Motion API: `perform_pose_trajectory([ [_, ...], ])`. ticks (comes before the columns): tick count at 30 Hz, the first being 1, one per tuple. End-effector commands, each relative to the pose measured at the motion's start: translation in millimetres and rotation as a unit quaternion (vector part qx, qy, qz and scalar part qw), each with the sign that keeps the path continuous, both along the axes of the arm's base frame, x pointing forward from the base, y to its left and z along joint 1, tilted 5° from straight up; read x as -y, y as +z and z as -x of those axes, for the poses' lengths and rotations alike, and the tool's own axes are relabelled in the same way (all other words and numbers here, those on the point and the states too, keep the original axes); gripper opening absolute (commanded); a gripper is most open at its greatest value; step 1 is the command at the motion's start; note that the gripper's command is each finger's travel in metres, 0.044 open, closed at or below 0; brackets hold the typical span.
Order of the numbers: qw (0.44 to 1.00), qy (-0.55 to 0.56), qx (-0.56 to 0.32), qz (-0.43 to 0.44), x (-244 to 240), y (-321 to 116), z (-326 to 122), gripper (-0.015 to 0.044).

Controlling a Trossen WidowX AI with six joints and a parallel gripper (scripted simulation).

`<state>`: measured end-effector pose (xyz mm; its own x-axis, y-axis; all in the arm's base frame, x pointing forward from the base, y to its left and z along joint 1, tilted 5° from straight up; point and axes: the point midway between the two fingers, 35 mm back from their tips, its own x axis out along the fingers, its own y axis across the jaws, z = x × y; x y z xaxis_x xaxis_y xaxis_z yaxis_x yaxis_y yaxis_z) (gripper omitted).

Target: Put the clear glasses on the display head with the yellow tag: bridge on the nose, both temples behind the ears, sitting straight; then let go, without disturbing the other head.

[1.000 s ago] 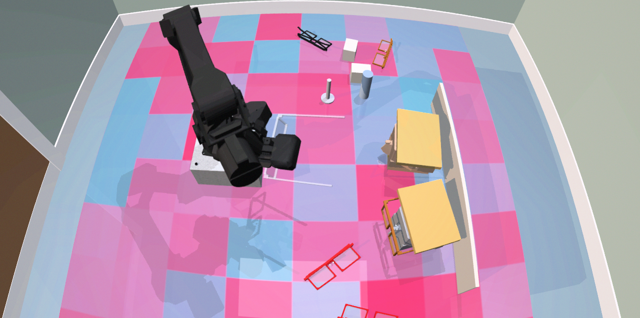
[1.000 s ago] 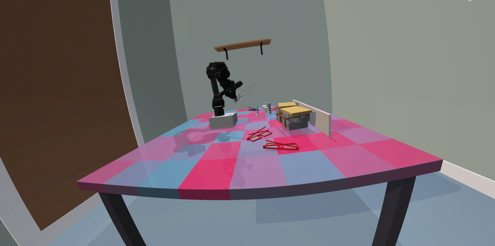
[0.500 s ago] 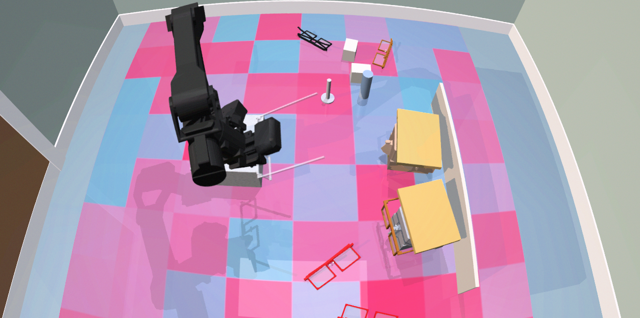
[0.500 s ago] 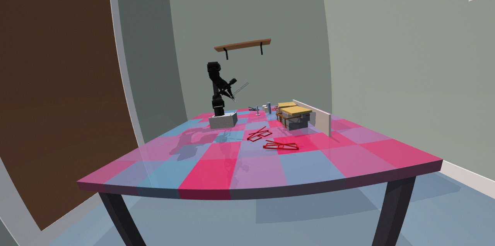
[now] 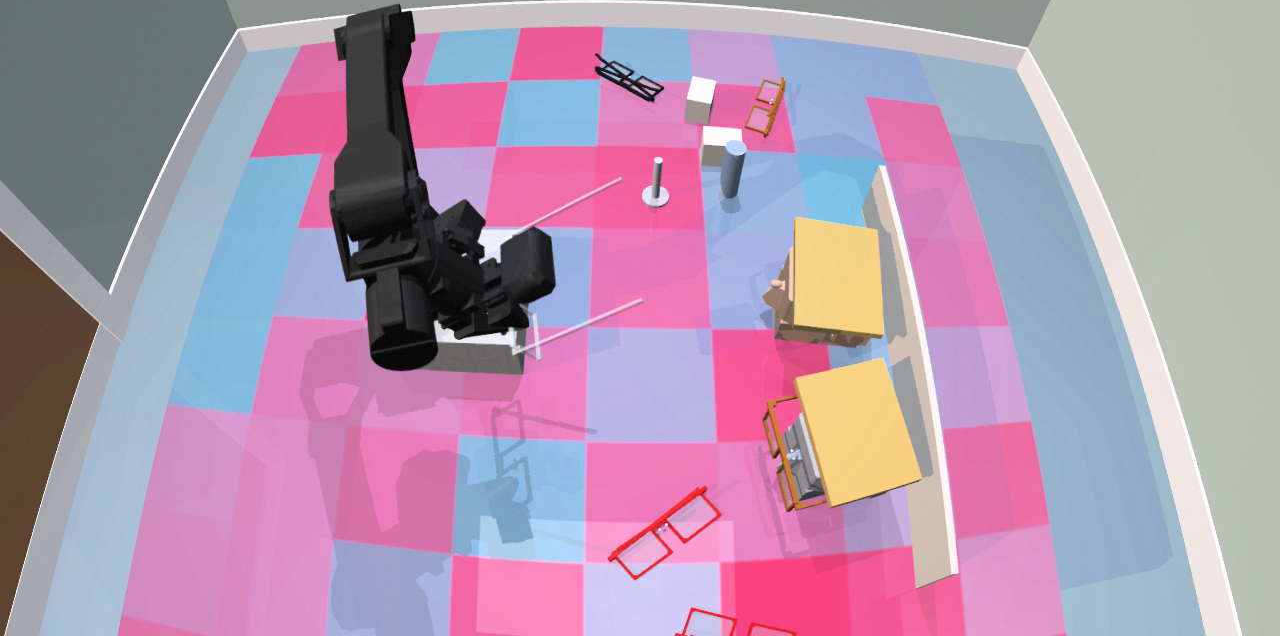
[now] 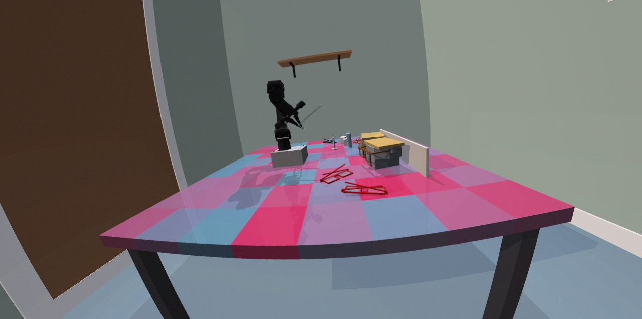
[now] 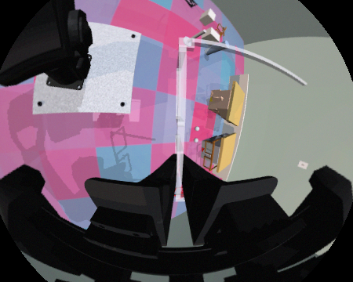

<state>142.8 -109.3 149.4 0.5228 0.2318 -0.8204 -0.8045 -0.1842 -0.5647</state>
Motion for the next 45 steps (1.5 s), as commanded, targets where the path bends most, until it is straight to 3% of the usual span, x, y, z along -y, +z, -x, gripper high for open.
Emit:
perform_pose_trajectory([
  [1,1.0,-0.002,-0.001,0.0,0,0,0,0.0],
  [19,1.0,-0.002,-0.007,-0.004,0,-1,-2,0.0],
  [45,0.988,-0.011,-0.148,-0.05,-31,-22,-48,0.0],
])
